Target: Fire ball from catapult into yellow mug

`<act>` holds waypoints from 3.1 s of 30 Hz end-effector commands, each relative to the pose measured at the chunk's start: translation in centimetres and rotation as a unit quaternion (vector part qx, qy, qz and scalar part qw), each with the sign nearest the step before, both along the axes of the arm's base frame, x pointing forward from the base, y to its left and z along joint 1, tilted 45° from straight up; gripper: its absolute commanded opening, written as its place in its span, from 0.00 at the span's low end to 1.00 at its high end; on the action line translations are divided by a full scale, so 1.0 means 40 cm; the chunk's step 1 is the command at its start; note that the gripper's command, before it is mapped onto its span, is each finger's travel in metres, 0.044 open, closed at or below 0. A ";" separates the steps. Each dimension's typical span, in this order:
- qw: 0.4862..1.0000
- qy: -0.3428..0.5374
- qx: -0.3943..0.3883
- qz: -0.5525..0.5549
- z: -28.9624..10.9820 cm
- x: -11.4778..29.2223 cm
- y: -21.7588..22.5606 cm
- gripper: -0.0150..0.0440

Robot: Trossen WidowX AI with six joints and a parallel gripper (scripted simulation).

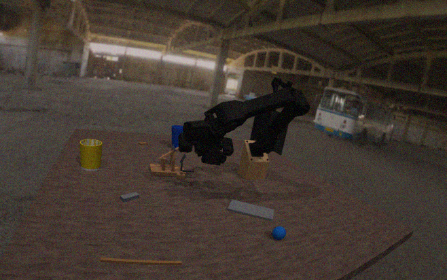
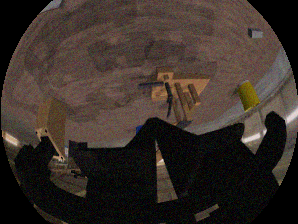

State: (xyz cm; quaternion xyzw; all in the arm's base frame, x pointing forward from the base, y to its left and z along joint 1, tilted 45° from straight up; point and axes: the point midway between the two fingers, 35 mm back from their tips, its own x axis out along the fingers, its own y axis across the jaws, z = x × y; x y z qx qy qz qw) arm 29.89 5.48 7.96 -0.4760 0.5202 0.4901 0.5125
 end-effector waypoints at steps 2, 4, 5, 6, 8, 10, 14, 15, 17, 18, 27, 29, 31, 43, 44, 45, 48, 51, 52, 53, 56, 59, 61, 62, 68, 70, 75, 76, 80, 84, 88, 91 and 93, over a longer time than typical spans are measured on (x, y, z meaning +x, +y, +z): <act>1.000 -0.004 0.001 -0.002 0.020 0.001 -0.006 0.30; 1.000 -0.007 0.005 -0.011 0.020 0.009 -0.006 0.39; 1.000 -0.009 0.009 -0.019 0.020 0.017 -0.007 0.43; 0.999 -0.011 0.014 -0.029 0.020 0.026 -0.007 0.48; 0.998 -0.018 0.026 -0.055 0.020 0.050 -0.008 0.57; 0.996 -0.024 0.040 -0.081 0.020 0.076 -0.010 0.65; 0.988 -0.036 0.067 -0.135 0.021 0.128 -0.017 0.83; 0.986 -0.039 0.074 -0.148 0.021 0.141 -0.020 0.88; 0.980 -0.044 0.088 -0.174 0.022 0.167 -0.025 0.97; 0.977 -0.047 0.095 -0.186 0.022 0.180 -0.028 1.00; 0.935 -0.066 0.165 -0.307 0.028 0.309 -0.067 1.00; 0.922 -0.070 0.181 -0.334 0.030 0.339 -0.079 1.00; 0.909 -0.072 0.198 -0.359 0.031 0.368 -0.092 1.00; 0.817 -0.079 0.290 -0.492 0.036 0.514 -0.205 1.00; 0.809 -0.080 0.297 -0.502 0.037 0.524 -0.217 1.00; 0.800 -0.081 0.303 -0.511 0.038 0.534 -0.229 1.00; 0.774 -0.082 0.323 -0.538 0.040 0.562 -0.264 1.00; 0.749 -0.080 0.343 -0.562 0.043 0.588 -0.296 1.00; 0.739 -0.079 0.352 -0.569 0.043 0.599 -0.306 1.00; 0.728 -0.077 0.361 -0.578 0.044 0.610 -0.318 1.00; 0.694 -0.070 0.390 -0.601 0.047 0.642 -0.356 1.00; 0.660 -0.061 0.418 -0.621 0.048 0.670 -0.396 1.00; 0.638 -0.054 0.436 -0.633 0.049 0.686 -0.423 1.00; 0.627 -0.052 0.445 -0.637 0.049 0.695 -0.437 1.00; 0.559 -0.034 0.500 -0.661 0.045 0.744 -0.524 1.00; 0.545 -0.029 0.511 -0.664 0.044 0.751 -0.542 1.00; 0.544 -0.028 0.512 -0.664 0.044 0.751 -0.545 1.00; 0.544 -0.028 0.512 -0.664 0.044 0.751 -0.545 1.00; 0.544 -0.028 0.512 -0.664 0.044 0.751 -0.545 1.00; 0.544 -0.028 0.512 -0.664 0.044 0.751 -0.545 1.00; 0.544 -0.028 0.512 -0.664 0.044 0.751 -0.545 1.00; 0.544 -0.028 0.512 -0.664 0.044 0.751 -0.545 1.00; 0.544 -0.028 0.512 -0.664 0.044 0.751 -0.545 1.00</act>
